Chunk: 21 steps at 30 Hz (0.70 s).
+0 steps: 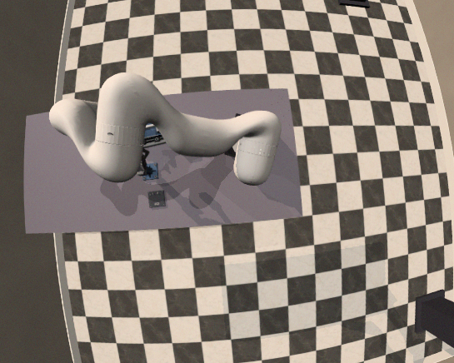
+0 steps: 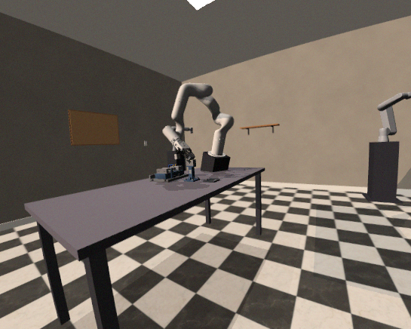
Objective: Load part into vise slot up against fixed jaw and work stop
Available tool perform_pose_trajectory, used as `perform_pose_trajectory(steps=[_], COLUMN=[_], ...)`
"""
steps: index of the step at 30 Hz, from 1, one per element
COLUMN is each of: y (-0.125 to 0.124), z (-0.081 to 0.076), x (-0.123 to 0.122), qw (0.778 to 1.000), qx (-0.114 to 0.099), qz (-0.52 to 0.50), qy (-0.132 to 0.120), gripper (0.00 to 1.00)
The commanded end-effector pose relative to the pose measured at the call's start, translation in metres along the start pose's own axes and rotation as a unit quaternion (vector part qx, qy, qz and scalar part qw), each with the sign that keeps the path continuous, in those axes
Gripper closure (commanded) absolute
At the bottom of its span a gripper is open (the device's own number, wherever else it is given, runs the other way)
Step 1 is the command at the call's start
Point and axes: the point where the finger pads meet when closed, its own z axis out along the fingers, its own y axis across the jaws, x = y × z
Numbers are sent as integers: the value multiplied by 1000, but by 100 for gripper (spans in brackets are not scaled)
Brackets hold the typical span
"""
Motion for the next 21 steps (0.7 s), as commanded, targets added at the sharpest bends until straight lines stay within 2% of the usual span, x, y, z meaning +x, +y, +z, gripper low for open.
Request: perform_pose_trajectory(steps=[1,21], y=[-1,-1], z=[-1,-3], x=[-1,-3], qw=[1000,1000], qx=[0,0], qz=[-1,-1], qy=[0,0], gripper=[100,100])
